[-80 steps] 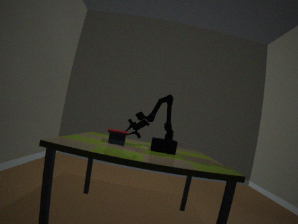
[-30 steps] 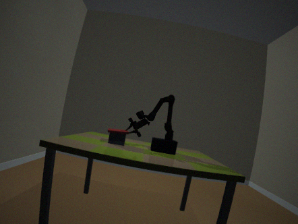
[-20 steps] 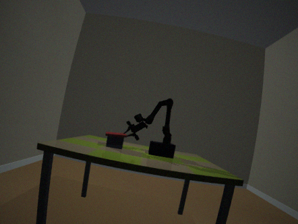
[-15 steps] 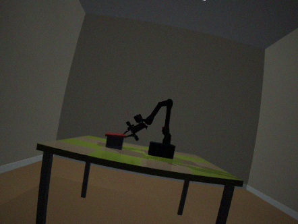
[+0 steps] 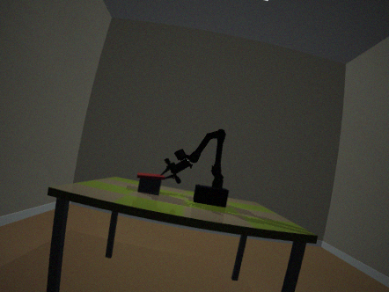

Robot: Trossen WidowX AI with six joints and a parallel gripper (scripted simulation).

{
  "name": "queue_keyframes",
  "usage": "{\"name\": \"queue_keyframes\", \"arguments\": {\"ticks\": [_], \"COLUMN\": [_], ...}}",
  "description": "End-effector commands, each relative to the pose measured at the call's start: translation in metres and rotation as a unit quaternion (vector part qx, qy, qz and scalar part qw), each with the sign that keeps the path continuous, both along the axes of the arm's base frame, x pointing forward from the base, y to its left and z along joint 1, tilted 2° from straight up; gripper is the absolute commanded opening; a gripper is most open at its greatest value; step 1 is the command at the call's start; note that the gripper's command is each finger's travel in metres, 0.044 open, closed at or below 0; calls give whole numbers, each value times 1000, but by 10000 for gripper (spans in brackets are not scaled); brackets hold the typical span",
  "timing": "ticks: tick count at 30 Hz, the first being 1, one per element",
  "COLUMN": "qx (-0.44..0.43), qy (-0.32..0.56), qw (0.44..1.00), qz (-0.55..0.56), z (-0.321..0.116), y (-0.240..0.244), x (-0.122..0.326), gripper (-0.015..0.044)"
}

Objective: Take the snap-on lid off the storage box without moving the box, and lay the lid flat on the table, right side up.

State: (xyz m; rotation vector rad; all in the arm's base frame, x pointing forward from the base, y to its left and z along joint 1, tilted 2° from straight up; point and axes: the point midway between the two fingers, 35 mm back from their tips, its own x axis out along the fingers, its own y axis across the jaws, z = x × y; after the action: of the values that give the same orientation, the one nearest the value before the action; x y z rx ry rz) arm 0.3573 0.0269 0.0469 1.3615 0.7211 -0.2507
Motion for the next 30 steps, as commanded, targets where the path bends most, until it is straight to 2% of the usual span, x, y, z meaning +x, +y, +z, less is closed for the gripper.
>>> {"name": "queue_keyframes", "arguments": {"ticks": [1,30], "qx": [0,0], "qy": [0,0], "qw": [1000,1000], "qz": [-1,-1], "z": [0,0], "y": [0,1], "x": [1,3], "gripper": [0,0]}}
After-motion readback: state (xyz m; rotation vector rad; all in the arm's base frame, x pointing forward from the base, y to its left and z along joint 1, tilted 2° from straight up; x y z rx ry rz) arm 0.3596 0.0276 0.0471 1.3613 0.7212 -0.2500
